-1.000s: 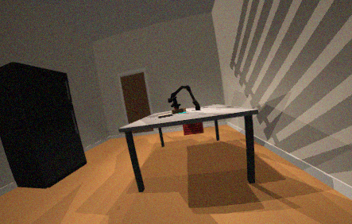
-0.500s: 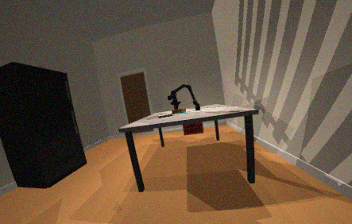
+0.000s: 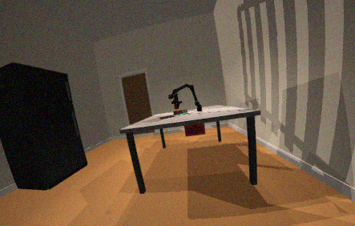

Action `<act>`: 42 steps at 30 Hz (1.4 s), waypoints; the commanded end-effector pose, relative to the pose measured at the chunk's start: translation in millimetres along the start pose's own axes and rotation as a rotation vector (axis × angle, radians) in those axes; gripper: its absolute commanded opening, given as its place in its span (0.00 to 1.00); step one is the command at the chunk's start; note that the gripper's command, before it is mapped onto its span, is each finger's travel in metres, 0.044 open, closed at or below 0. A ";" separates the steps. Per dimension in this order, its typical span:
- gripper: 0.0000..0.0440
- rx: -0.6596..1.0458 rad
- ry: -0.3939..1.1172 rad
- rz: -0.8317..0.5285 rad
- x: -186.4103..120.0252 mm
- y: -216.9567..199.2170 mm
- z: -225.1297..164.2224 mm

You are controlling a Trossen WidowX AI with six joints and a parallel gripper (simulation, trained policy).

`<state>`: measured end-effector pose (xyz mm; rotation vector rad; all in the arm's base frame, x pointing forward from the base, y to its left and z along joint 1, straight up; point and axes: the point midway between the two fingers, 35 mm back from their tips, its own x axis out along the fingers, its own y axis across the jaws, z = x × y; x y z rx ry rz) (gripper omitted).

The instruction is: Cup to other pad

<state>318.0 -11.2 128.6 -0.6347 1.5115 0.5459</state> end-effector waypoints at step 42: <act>0.00 -0.079 -0.071 -0.055 34.5 98.9 27.6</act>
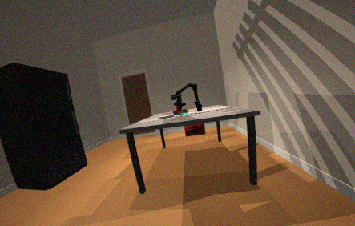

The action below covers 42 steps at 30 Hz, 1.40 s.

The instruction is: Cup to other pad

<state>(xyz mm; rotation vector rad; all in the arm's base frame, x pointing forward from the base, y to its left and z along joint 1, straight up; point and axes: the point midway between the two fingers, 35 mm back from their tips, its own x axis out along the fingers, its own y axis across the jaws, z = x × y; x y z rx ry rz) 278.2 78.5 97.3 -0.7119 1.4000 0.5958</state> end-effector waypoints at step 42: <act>0.35 0.090 -0.129 -0.026 19.0 29.9 -30.7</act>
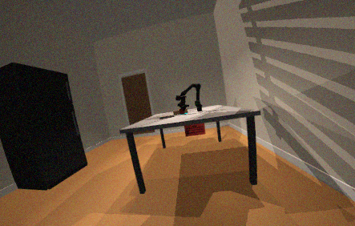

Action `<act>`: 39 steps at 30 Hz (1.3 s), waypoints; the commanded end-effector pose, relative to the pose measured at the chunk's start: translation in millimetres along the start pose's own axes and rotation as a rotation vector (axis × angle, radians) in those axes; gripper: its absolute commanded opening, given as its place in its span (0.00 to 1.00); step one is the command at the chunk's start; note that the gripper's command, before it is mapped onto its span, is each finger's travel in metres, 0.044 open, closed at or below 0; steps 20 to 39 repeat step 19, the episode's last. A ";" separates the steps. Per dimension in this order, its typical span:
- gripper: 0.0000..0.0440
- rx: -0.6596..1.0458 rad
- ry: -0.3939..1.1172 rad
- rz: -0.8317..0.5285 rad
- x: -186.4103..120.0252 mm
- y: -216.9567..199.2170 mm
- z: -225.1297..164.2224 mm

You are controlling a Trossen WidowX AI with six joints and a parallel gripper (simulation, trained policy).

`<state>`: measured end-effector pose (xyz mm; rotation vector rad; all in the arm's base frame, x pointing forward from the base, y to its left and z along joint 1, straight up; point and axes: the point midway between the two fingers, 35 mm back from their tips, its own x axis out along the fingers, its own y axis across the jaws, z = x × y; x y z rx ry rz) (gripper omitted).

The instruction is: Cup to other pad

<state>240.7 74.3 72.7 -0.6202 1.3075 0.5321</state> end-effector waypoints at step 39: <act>0.60 0.019 -0.162 -0.016 -29.9 1.9 -3.5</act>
